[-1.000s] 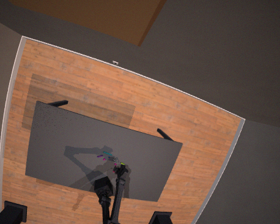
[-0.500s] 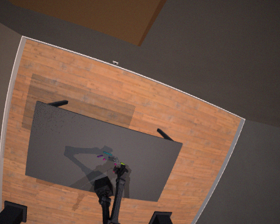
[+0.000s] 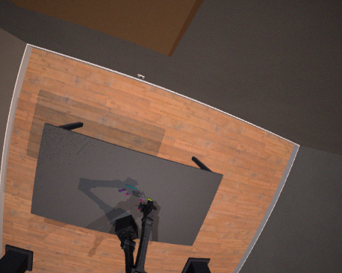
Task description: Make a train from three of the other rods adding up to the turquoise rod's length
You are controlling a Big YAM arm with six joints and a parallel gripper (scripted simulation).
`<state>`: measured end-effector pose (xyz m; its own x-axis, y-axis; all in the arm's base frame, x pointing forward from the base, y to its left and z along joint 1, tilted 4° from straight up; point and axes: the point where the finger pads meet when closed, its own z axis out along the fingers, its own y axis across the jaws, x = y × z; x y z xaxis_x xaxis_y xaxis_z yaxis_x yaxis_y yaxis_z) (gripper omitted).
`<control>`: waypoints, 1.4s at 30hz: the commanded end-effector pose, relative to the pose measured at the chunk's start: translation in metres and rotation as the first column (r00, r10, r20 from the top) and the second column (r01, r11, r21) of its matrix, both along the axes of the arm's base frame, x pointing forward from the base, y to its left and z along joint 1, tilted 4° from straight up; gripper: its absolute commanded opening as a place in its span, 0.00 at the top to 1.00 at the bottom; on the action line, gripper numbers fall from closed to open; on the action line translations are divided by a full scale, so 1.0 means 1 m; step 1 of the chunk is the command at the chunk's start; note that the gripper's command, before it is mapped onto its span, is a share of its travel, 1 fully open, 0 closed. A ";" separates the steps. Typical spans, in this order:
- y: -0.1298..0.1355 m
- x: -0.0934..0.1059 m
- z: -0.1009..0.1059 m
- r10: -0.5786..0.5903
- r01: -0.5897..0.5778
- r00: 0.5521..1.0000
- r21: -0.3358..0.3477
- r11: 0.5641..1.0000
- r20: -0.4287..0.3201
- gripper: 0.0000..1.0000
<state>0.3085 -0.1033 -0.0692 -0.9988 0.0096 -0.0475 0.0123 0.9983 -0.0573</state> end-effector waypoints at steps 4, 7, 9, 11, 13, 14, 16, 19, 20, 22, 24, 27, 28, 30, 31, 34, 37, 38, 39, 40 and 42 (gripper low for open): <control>-0.003 0.015 0.003 0.018 -0.018 1.000 -0.002 1.000 0.012 0.00; -0.003 0.015 0.003 0.018 -0.018 1.000 -0.002 1.000 0.012 0.00; -0.003 0.015 0.003 0.018 -0.018 1.000 -0.002 1.000 0.012 0.00; -0.003 0.015 0.003 0.018 -0.018 1.000 -0.002 1.000 0.012 0.00; -0.003 0.015 0.003 0.018 -0.018 1.000 -0.002 1.000 0.012 0.00; -0.003 0.015 0.003 0.018 -0.018 1.000 -0.002 1.000 0.012 0.00; -0.003 0.015 0.003 0.018 -0.018 1.000 -0.002 1.000 0.012 0.00; -0.003 0.015 0.003 0.018 -0.018 1.000 -0.002 1.000 0.012 0.00; -0.003 0.015 0.003 0.018 -0.018 1.000 -0.002 1.000 0.012 0.00; -0.003 0.015 0.003 0.018 -0.018 1.000 -0.002 1.000 0.012 0.00; -0.003 0.015 0.003 0.018 -0.018 1.000 -0.002 1.000 0.012 0.00; 0.007 0.024 0.004 0.005 -0.005 1.000 -0.001 1.000 0.014 0.00; 0.016 0.031 0.004 0.005 -0.005 1.000 -0.002 1.000 0.014 0.00; 0.045 0.050 0.003 0.005 -0.005 1.000 -0.001 1.000 0.014 0.00; 0.064 0.061 0.003 0.006 -0.006 1.000 0.000 1.000 0.015 0.00; 0.105 0.079 0.002 0.006 -0.006 1.000 0.002 1.000 0.017 0.00; 0.144 0.091 0.000 0.006 -0.006 1.000 0.003 1.000 0.018 0.00; 0.144 0.091 0.000 0.006 -0.006 1.000 0.003 1.000 0.018 0.00; 0.144 0.091 0.000 0.006 -0.006 1.000 0.003 1.000 0.018 0.00; 0.156 0.094 0.000 0.006 -0.006 1.000 0.004 1.000 0.019 0.00; 0.167 0.096 -0.001 0.006 -0.006 1.000 0.004 1.000 0.019 0.00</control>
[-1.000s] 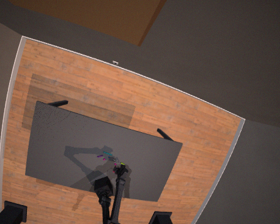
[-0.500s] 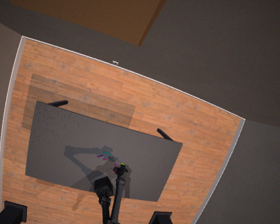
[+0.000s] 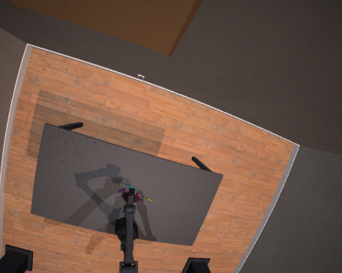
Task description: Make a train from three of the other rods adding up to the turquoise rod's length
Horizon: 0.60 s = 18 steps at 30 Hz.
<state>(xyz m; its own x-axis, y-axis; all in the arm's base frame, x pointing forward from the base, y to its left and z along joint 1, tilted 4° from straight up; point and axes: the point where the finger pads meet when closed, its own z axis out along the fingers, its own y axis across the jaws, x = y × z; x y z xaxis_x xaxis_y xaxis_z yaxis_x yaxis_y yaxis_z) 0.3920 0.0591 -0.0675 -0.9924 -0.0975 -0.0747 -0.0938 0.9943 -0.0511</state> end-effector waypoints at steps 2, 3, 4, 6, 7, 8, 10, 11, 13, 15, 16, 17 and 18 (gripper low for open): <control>-0.004 0.014 -0.002 -0.125 0.125 0.992 -0.003 0.992 -0.008 0.00; -0.006 0.001 -0.008 -0.125 0.125 0.992 -0.009 0.992 -0.030 0.00; -0.006 -0.001 -0.009 -0.125 0.125 0.992 -0.009 0.992 -0.034 0.00; -0.006 -0.001 -0.009 -0.125 0.125 0.992 -0.008 0.992 -0.032 0.00; -0.006 0.000 -0.009 -0.125 0.125 0.992 -0.006 0.992 -0.028 0.00; -0.003 0.000 -0.009 -0.118 0.117 0.993 -0.006 0.993 -0.028 0.00; 0.000 -0.001 -0.009 -0.110 0.110 0.994 -0.006 0.994 -0.029 0.00; 0.000 0.000 -0.009 -0.110 0.110 0.994 -0.006 0.994 -0.029 0.00; 0.000 0.000 -0.009 -0.110 0.110 0.994 -0.006 0.994 -0.029 0.00; 0.000 0.000 -0.009 -0.110 0.110 0.994 -0.006 0.994 -0.029 0.00; 0.000 0.000 -0.009 -0.110 0.110 0.994 -0.006 0.994 -0.029 0.00; 0.000 0.000 -0.009 -0.110 0.110 0.994 -0.006 0.994 -0.029 0.00; 0.000 0.000 -0.009 -0.110 0.110 0.994 -0.006 0.994 -0.029 0.00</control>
